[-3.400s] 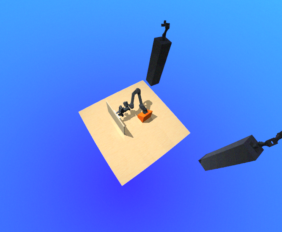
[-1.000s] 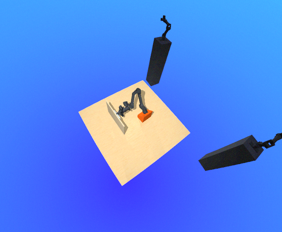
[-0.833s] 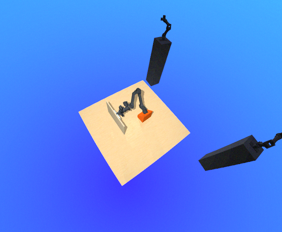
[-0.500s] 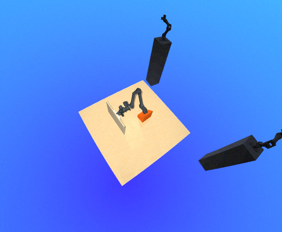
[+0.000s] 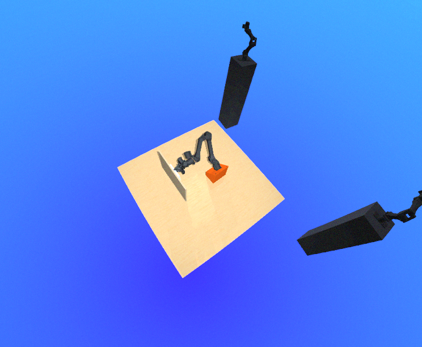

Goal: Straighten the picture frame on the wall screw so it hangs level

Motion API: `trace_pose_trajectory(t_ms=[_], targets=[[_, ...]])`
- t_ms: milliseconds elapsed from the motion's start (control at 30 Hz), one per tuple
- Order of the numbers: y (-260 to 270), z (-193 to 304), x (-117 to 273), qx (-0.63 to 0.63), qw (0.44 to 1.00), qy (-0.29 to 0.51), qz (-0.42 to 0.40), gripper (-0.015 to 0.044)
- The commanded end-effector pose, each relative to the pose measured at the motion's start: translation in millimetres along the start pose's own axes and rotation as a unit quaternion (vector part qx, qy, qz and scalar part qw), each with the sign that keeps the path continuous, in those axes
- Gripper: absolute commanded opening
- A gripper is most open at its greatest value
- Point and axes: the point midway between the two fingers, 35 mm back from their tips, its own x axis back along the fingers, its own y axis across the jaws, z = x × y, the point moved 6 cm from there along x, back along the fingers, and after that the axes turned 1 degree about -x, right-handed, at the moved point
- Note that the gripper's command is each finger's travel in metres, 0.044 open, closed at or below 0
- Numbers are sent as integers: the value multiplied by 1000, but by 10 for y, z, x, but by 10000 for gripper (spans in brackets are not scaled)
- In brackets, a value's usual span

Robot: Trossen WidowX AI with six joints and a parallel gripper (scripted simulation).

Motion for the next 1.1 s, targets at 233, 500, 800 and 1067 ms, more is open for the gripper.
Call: trace_pose_trajectory(t_ms=[233, 500, 800, 1067], targets=[[23, 5, -9, 2, 1000, 2, -8, 0], [21, 14, -9, 2, 1000, 2, -8, 0], [17, 21, -9, 2, 1000, 2, -8, 0], [15, 36, -9, 2, 1000, 2, -8, 0]])
